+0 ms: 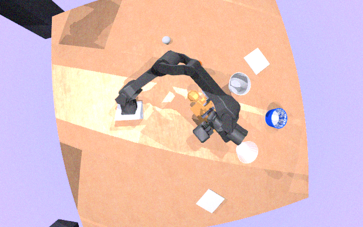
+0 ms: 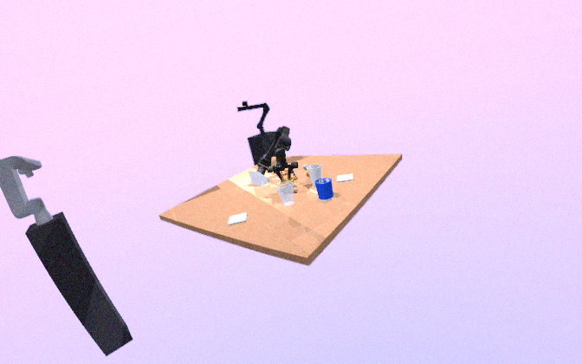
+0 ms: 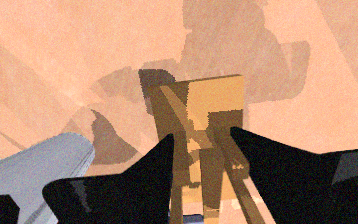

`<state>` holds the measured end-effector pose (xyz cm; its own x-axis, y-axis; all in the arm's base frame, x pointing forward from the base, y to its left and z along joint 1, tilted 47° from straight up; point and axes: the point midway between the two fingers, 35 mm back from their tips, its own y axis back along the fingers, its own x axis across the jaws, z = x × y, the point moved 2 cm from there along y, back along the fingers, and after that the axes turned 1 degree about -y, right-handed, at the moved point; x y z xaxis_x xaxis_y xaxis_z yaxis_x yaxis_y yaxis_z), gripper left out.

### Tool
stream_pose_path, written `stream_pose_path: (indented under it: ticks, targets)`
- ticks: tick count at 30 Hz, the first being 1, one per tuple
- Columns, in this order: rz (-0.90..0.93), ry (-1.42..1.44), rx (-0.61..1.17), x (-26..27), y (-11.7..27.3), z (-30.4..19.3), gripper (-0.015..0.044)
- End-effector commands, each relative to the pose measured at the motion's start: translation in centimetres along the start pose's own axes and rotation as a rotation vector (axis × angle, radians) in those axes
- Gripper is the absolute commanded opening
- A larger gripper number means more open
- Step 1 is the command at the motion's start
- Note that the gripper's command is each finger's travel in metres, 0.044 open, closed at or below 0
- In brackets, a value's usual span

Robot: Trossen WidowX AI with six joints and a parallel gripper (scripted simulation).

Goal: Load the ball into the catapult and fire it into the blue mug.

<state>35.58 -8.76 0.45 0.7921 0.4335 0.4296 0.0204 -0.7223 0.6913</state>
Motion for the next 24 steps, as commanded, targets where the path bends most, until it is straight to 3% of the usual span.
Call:
stream_pose_path:
  ticks: [1, 24]
  targets:
    - [0.011, 0.047, -0.007, 0.5, 0.4, 0.2, 0.0]
    - [0.011, 0.047, -0.007, 0.7, -2.7, 0.3, 0.0]
